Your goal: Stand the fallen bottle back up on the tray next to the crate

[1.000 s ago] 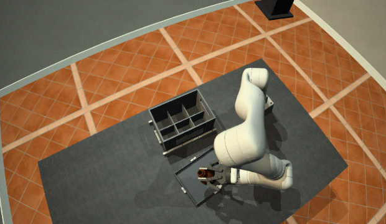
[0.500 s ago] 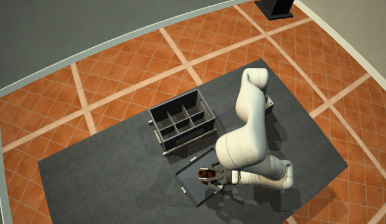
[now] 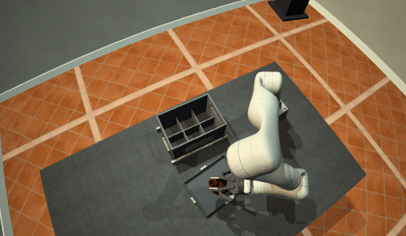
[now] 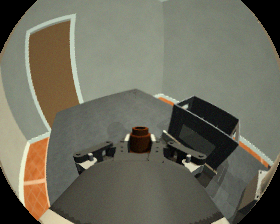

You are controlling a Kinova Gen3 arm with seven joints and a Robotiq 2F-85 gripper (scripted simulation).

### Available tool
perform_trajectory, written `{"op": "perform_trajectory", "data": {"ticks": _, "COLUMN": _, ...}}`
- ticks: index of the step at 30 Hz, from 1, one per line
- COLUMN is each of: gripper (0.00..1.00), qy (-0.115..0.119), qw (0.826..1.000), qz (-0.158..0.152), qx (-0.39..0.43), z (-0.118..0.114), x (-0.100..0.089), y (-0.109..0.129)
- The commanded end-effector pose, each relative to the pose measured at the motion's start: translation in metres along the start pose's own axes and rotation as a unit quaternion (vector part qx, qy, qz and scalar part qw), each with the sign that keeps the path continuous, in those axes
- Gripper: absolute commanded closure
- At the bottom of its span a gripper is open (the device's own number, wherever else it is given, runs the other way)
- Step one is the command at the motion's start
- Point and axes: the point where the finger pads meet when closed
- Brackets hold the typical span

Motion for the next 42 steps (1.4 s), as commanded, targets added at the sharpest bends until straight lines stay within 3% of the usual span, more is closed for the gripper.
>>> {"op": "perform_trajectory", "data": {"ticks": 1, "gripper": 1.0, "qy": 0.0, "qw": 1.0, "qz": 0.0, "qx": 0.001, "z": -0.0002, "x": -0.0003, "y": 0.0007}}
{"op": "perform_trajectory", "data": {"ticks": 26, "gripper": 1.0, "qy": -0.001, "qw": 1.0, "qz": 0.005, "qx": 0.001, "z": -0.0001, "x": -0.0001, "y": 0.0005}}
{"op": "perform_trajectory", "data": {"ticks": 42, "gripper": 1.0, "qy": -0.014, "qw": 0.999, "qz": 0.047, "qx": 0.001, "z": 0.0002, "x": 0.0006, "y": 0.0}}
Point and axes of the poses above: the point where the finger pads meet when closed, its own x axis out along the fingers, its own z axis across the jaws, y = z × x, and after that the axes turned 14 degrees about -x, right-handed
